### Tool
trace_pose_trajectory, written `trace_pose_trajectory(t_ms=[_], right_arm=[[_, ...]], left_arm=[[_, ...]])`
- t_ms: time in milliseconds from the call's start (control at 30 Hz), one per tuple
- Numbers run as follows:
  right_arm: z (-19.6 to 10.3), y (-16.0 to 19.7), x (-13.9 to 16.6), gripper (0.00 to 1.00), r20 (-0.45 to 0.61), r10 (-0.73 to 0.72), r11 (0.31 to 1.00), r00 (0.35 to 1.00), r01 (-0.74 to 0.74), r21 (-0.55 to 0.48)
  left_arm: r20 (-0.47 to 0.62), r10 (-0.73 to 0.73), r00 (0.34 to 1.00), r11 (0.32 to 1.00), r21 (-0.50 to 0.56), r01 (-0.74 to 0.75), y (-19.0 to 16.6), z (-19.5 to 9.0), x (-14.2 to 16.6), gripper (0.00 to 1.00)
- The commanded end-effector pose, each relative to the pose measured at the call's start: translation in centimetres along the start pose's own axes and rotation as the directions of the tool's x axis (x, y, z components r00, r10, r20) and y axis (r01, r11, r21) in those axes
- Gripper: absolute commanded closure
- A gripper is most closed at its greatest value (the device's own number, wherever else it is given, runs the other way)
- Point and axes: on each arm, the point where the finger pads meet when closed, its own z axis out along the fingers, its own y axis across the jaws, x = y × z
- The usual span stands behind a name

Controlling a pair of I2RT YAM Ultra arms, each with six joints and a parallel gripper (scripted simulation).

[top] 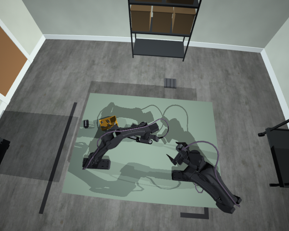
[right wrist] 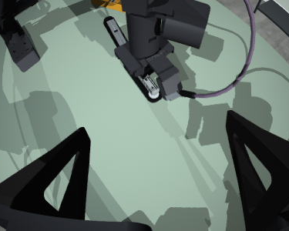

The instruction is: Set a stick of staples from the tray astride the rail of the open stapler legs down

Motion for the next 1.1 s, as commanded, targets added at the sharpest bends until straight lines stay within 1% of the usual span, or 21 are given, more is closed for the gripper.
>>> trace_pose_trajectory(t_ms=[0,467,567,1067], right_arm=[[-0.5,-0.1,-0.4,0.0,0.027,0.0,1.0,1.0,0.0,0.006],[-0.5,-0.1,-0.4,0.0,0.027,0.0,1.0,1.0,0.0,0.006],[-0.5,-0.1,-0.4,0.0,0.027,0.0,1.0,1.0,0.0,0.006],[-0.5,-0.1,-0.4,0.0,0.027,0.0,1.0,1.0,0.0,0.006]], left_arm=[[0.02,-0.001,1.0,1.0,0.0,0.001,-0.4,0.1,-0.6,0.94],[0.019,0.01,1.0,1.0,0.006,-0.01,-0.7,1.2,-0.8,0.94],[0.017,0.005,1.0,1.0,0.007,-0.005,0.3,-0.7,-0.2,0.94],[0.014,0.004,1.0,1.0,-0.001,-0.004,0.2,-0.5,-0.3,0.94]])
